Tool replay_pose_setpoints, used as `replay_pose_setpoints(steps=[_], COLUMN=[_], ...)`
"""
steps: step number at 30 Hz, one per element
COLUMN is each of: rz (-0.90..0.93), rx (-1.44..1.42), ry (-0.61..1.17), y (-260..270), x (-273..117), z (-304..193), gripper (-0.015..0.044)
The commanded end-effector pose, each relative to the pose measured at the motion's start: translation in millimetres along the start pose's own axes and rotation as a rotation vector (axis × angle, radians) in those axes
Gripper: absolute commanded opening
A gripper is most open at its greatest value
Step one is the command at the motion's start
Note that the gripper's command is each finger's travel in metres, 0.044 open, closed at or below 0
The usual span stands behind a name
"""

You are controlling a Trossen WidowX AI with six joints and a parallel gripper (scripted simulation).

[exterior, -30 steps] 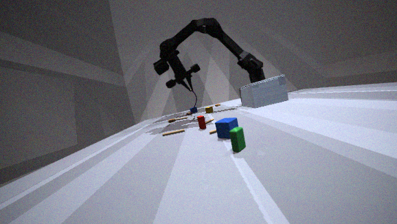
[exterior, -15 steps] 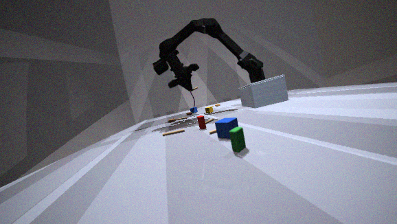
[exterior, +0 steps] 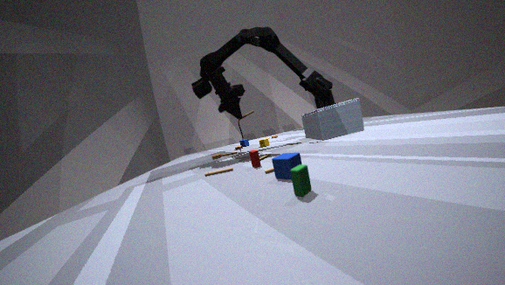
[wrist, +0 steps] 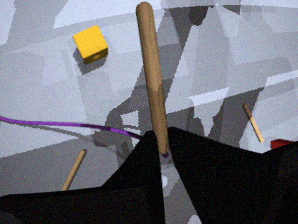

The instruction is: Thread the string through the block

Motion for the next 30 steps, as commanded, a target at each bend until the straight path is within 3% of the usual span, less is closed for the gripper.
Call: replay_pose_setpoints(steps=[1,8,15,30], rz=[0.006,0.010,0.010,0.102], rx=[0.152,0.388,0.410,0.098], ry=[-0.002,-0.003,-0.003,-0.043], y=[0.2,0.2,0.2,2.2], x=[-1.4,-1.7,-1.7,-9.3], z=[-0.8,-2.1,-2.2,-27.7], gripper=[0.0000,0.0000,0.0000,0.0000])
Point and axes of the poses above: the point midway between the two fingers, 35 mm back from their tips, its own x axis out along the fingers, its own y axis across the jaws, z = x × y, the point moved 9 cm from there along -x, back along the fingers, and after that the axes turned 12 degrees about -x, right-handed, at the moved point
